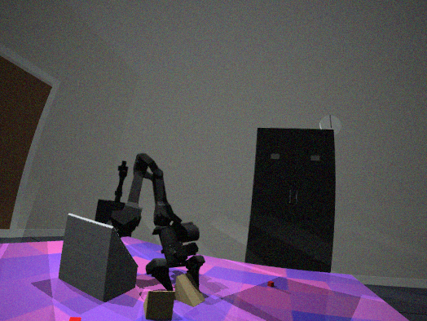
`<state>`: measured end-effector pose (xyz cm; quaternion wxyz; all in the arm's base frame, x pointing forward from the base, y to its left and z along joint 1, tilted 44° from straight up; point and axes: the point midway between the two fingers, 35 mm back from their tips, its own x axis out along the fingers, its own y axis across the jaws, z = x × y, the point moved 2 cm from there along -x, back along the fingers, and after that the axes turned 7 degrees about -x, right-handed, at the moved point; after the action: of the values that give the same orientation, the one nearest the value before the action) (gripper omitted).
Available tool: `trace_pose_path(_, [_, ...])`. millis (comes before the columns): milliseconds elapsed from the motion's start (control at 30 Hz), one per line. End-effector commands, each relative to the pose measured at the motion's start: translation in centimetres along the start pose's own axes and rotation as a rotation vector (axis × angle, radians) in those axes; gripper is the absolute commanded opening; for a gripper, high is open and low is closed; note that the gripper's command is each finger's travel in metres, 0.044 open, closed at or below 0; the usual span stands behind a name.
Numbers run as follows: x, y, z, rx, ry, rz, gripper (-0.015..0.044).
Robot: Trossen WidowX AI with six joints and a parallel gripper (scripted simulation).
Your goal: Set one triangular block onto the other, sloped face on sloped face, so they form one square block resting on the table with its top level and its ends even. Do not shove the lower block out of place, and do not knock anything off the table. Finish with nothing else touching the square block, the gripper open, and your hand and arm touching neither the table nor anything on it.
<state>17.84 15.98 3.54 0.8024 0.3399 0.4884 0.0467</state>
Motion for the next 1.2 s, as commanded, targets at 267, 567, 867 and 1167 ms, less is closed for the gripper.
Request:
trace_pose_path(267, [0.26,-0.41,-0.23,-0.006,0.009,-0.009,0.036])
trace_pose_path(567, [0.26,-0.41,-0.23,-0.006,0.009,-0.009,0.03])
trace_pose_path(867, [0.26,-0.41,-0.23,-0.006,0.009,-0.009,0.0181])
trace_pose_path(1167, [0.0,-0.41,0.06,-0.001,0.004,-0.01,0.0])
